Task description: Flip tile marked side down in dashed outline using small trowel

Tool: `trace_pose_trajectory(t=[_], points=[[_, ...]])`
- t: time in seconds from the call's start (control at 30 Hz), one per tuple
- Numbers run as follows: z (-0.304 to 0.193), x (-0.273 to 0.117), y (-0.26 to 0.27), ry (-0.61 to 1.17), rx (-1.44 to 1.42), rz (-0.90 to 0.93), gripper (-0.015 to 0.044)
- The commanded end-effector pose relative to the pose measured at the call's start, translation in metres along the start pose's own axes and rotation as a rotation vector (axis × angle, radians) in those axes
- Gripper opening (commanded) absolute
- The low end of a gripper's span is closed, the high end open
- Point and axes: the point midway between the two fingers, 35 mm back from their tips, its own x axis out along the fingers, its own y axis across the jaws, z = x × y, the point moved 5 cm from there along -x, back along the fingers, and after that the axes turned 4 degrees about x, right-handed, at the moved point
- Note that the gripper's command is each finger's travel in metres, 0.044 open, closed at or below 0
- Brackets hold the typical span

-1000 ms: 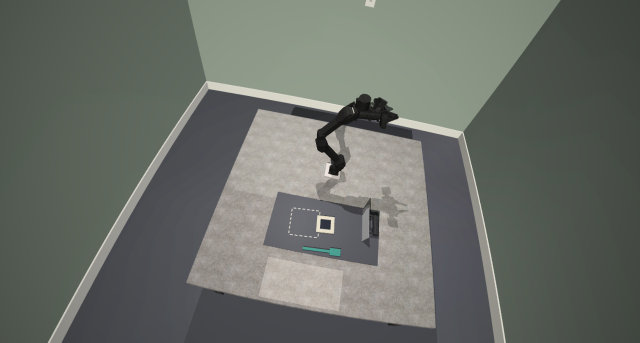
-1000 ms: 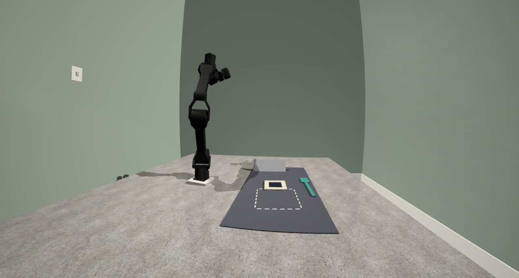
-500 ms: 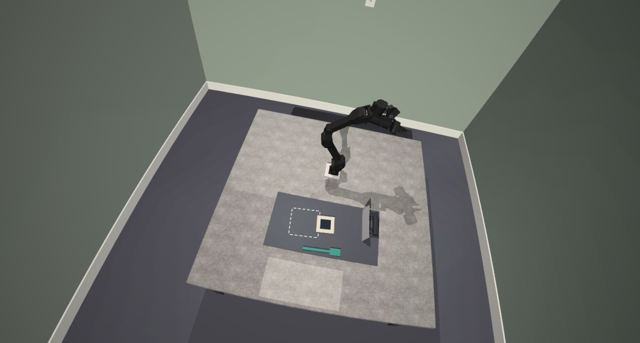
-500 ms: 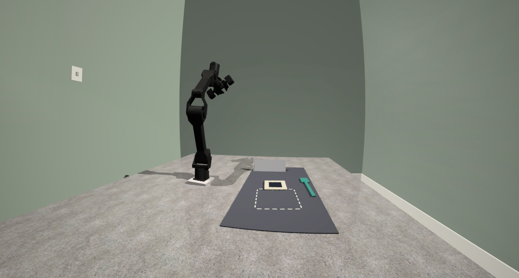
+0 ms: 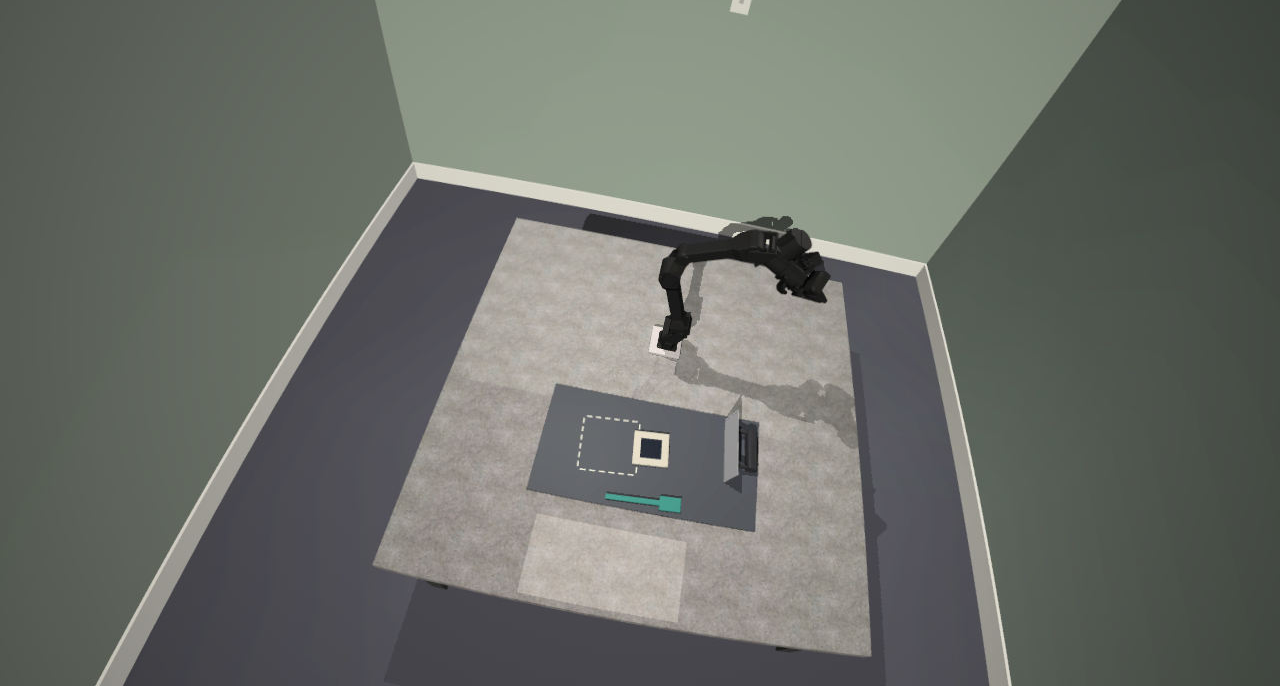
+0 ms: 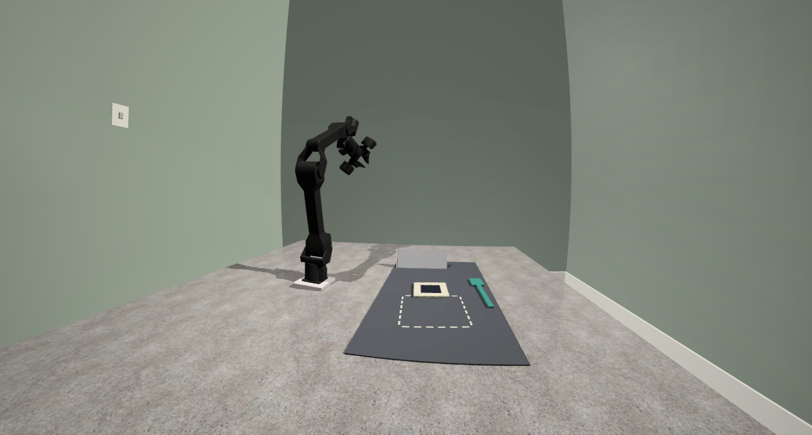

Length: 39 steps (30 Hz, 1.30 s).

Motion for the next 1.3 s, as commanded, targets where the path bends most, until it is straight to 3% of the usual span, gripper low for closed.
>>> trace_pose_trajectory(t=[0.0,0.7,1.27], points=[[-0.018,0.026,0.003,0.086,-0.077,0.046,0.01],[-0.142,0.136,0.03,0.38,-0.487,0.501,0.01],[-0.268,0.177,0.072,0.318,-0.717,1.006,0.01]])
